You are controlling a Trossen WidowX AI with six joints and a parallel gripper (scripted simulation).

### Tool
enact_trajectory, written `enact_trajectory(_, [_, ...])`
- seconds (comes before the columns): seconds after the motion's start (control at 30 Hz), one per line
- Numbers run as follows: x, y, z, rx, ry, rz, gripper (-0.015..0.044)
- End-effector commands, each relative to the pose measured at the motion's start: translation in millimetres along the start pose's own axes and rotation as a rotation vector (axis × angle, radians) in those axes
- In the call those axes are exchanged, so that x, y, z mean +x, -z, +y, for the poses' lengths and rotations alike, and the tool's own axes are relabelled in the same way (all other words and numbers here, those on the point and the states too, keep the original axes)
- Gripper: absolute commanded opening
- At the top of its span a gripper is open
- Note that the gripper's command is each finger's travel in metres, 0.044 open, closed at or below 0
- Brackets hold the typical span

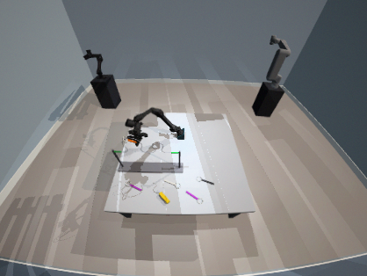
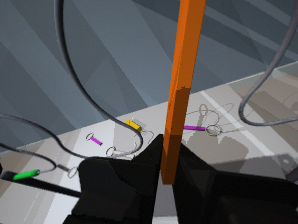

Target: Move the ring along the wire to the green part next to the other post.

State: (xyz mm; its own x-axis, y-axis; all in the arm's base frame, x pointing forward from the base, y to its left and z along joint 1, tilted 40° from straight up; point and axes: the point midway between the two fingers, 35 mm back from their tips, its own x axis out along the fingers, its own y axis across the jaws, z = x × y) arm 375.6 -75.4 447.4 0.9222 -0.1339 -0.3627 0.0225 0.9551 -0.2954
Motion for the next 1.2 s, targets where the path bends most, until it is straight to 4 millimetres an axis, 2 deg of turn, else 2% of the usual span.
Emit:
enact_trajectory(0.0, [-4, -1, -2, -0.052, 0.028, -0.013, -0.0150])
enact_trajectory(1.17, [-3, -5, -20, -0.457, 0.213, -0.067, -0.0150])
